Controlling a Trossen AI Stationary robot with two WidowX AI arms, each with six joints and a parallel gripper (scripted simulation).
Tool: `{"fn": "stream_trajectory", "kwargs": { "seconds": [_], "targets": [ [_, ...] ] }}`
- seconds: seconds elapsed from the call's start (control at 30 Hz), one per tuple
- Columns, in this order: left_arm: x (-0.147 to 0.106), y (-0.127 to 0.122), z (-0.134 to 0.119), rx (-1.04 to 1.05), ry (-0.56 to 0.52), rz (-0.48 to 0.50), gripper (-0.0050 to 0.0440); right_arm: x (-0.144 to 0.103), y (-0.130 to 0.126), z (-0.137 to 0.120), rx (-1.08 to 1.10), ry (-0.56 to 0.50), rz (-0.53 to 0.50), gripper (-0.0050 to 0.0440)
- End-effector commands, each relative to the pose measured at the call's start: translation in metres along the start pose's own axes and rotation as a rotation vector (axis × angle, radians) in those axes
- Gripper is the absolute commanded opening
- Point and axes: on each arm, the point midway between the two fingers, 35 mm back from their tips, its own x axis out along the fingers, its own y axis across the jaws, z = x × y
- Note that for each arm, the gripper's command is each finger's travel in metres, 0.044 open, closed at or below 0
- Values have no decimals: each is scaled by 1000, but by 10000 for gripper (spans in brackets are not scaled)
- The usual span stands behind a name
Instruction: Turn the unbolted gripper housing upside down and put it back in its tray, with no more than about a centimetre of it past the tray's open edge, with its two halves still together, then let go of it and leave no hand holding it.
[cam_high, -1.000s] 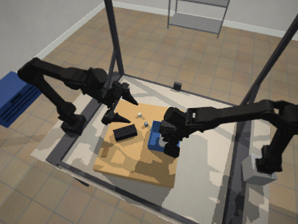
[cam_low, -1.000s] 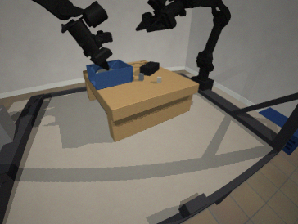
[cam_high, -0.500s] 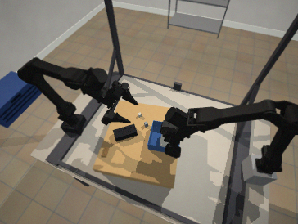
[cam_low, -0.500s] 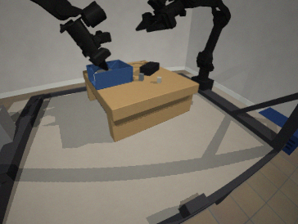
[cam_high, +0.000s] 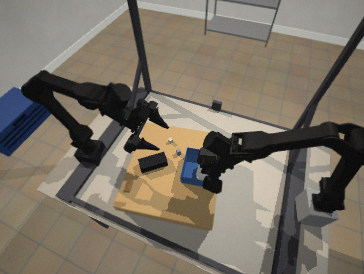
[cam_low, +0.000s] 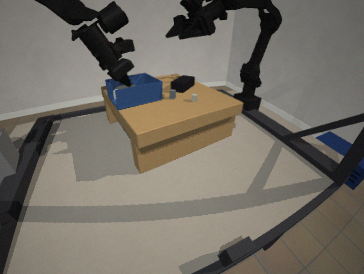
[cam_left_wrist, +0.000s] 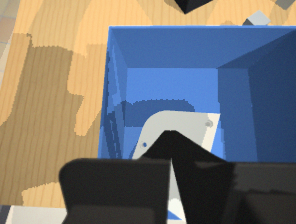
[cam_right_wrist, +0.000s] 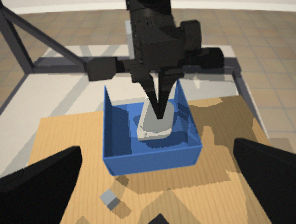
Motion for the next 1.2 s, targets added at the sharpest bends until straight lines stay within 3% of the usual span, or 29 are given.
{"fn": "stream_trajectory", "kwargs": {
  "seconds": [0.0, 1.17],
  "targets": [
    [-7, -1, 2, 1, -18, -4, 0, -7, -1, 8, -3, -26, -4, 436],
    [-8, 0, 1, 1, -18, -4, 0, -7, -1, 8, -3, -26, -4, 436]
  ]
}}
